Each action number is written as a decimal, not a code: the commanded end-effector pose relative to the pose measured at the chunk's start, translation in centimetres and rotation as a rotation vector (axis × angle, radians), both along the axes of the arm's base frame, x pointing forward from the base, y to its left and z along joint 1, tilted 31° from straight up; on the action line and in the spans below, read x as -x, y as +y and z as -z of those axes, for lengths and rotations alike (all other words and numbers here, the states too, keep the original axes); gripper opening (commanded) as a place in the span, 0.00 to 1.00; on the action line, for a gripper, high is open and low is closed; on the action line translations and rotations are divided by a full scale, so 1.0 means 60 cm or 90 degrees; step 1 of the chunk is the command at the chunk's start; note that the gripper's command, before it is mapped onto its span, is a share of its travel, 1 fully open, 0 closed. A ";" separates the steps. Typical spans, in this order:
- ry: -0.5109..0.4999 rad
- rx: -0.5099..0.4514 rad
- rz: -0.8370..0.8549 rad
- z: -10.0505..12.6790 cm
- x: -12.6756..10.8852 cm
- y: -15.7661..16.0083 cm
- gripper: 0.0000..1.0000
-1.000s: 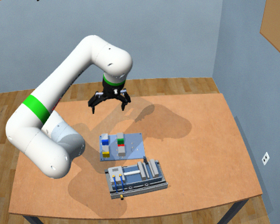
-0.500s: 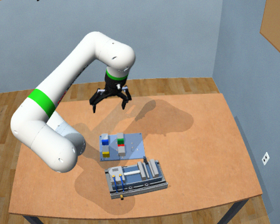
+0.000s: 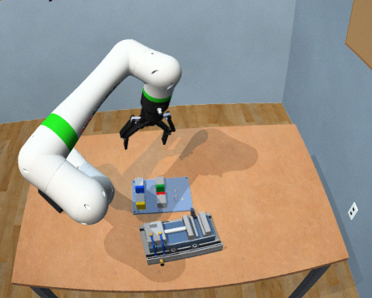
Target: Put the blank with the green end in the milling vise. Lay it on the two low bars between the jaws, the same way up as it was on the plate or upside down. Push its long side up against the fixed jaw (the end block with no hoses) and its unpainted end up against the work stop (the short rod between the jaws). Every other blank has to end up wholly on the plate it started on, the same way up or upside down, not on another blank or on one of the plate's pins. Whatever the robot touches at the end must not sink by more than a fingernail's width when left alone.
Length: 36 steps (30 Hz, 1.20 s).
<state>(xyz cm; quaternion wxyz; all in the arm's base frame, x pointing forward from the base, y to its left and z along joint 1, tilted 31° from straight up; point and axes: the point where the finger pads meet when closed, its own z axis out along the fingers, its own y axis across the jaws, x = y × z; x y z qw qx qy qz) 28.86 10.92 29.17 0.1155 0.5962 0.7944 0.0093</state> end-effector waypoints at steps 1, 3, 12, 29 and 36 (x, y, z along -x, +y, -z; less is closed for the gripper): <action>-0.015 0.007 0.011 -0.001 0.000 0.001 1.00; -0.029 0.014 0.023 -0.001 0.000 0.002 1.00; -0.092 0.047 0.074 0.000 0.000 0.005 1.00; -0.091 0.055 0.072 0.000 -0.002 0.007 1.00; -0.019 0.032 0.011 0.000 -0.003 0.007 1.00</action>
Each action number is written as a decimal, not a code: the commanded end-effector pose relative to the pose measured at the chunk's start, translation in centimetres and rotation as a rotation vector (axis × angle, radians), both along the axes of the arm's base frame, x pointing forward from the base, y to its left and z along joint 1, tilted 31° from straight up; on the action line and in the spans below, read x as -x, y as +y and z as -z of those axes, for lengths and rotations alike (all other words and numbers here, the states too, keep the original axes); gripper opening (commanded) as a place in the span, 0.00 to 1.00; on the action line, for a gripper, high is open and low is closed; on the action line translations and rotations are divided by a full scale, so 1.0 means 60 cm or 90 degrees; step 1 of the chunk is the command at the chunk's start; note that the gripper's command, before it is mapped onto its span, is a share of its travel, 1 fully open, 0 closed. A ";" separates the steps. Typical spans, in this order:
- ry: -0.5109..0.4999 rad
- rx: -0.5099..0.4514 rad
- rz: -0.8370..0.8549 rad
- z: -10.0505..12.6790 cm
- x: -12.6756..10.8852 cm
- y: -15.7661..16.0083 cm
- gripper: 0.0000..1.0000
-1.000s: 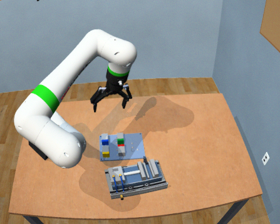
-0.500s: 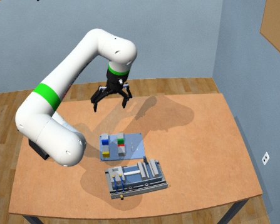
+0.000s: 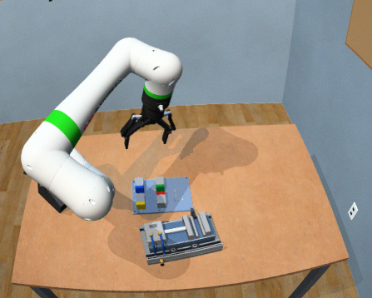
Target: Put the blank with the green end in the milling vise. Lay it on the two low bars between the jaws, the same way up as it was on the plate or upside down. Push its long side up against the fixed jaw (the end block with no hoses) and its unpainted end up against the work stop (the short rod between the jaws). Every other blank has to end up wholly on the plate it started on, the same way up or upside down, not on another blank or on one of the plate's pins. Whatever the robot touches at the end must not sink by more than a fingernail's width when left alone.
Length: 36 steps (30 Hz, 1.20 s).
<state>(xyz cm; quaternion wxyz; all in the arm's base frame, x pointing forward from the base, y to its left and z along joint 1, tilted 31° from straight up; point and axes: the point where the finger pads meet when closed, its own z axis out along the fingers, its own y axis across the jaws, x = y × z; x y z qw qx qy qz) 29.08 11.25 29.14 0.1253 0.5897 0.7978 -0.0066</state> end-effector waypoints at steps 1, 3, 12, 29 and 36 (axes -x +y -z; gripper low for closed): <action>-0.029 0.010 0.023 0.000 0.001 0.001 1.00; -0.044 0.015 0.035 0.000 0.001 0.001 1.00; -0.110 0.040 0.088 0.000 0.002 0.003 1.00; -0.110 0.041 0.087 0.000 0.002 0.003 1.00; -0.036 0.016 0.028 0.000 0.000 0.002 1.00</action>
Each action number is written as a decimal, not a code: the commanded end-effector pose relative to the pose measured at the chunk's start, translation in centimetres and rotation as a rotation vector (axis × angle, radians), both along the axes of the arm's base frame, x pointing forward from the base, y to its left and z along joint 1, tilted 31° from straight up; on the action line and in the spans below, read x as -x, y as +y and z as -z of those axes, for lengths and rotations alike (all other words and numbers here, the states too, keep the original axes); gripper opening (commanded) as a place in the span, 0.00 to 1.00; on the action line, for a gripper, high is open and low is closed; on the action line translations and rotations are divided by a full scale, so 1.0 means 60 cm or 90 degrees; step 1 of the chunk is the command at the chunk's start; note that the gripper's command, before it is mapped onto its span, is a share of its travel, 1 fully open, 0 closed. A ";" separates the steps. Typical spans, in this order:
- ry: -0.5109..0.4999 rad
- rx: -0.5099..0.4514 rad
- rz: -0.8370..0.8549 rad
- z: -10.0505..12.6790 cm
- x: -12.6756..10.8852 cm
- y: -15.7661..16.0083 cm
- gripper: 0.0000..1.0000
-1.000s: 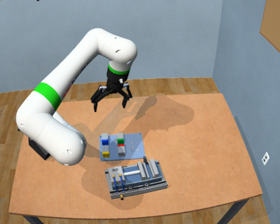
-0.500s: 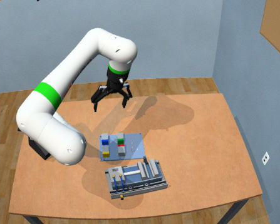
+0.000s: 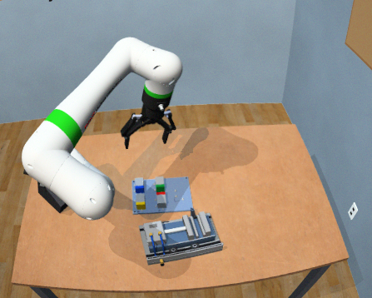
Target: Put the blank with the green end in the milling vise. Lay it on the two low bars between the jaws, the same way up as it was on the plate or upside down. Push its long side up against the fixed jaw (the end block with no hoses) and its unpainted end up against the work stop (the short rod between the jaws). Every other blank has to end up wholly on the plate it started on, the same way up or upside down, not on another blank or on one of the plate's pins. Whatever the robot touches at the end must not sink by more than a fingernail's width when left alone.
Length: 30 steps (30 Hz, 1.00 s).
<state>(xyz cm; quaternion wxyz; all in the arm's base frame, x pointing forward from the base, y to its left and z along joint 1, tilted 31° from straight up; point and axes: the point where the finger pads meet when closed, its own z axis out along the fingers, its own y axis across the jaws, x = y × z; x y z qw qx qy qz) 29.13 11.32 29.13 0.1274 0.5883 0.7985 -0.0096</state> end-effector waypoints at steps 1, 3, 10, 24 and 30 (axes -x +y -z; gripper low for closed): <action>-0.044 0.014 0.035 0.000 0.001 0.001 1.00; -0.059 0.019 0.047 0.000 0.002 0.002 1.00; -0.110 0.037 0.088 0.000 0.002 0.002 1.00; 0.027 0.036 -0.109 0.000 0.000 0.001 1.00; 0.035 0.047 -0.140 0.000 0.000 0.001 1.00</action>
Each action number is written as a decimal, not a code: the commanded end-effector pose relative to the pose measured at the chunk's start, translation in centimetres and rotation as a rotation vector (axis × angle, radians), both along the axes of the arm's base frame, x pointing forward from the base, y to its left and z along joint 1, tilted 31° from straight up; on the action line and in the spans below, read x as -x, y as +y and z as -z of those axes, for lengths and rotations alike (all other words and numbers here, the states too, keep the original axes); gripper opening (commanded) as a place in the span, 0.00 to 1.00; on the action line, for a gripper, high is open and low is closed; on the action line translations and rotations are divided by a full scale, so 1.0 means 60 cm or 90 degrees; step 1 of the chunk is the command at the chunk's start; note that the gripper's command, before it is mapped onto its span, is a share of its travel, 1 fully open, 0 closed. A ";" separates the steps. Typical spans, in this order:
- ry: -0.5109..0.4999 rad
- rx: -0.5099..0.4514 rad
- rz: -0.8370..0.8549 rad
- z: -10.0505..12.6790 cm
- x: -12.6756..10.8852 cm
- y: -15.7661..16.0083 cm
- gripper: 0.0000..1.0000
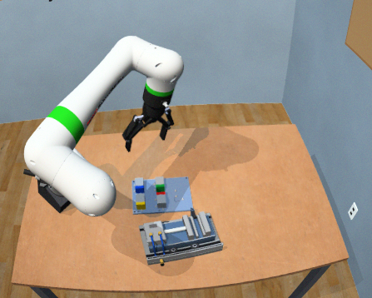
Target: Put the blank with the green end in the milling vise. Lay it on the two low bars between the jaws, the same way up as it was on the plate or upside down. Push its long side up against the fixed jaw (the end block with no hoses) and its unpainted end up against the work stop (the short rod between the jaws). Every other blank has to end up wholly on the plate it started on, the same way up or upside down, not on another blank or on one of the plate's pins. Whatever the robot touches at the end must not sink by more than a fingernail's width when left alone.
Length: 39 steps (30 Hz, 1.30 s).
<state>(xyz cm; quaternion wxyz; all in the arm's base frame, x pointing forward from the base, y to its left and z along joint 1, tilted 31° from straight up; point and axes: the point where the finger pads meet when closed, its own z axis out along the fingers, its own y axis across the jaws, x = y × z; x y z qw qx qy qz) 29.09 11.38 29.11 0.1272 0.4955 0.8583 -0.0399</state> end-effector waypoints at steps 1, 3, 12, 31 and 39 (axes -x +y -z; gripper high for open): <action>0.003 0.005 -0.015 -0.001 0.000 0.000 1.00; 0.008 0.011 -0.033 -0.001 0.000 0.000 1.00; 0.028 0.038 -0.114 -0.001 0.000 0.000 1.00; 0.065 0.087 -0.262 -0.001 0.000 0.000 1.00; 0.077 0.104 -0.312 -0.001 0.000 0.000 1.00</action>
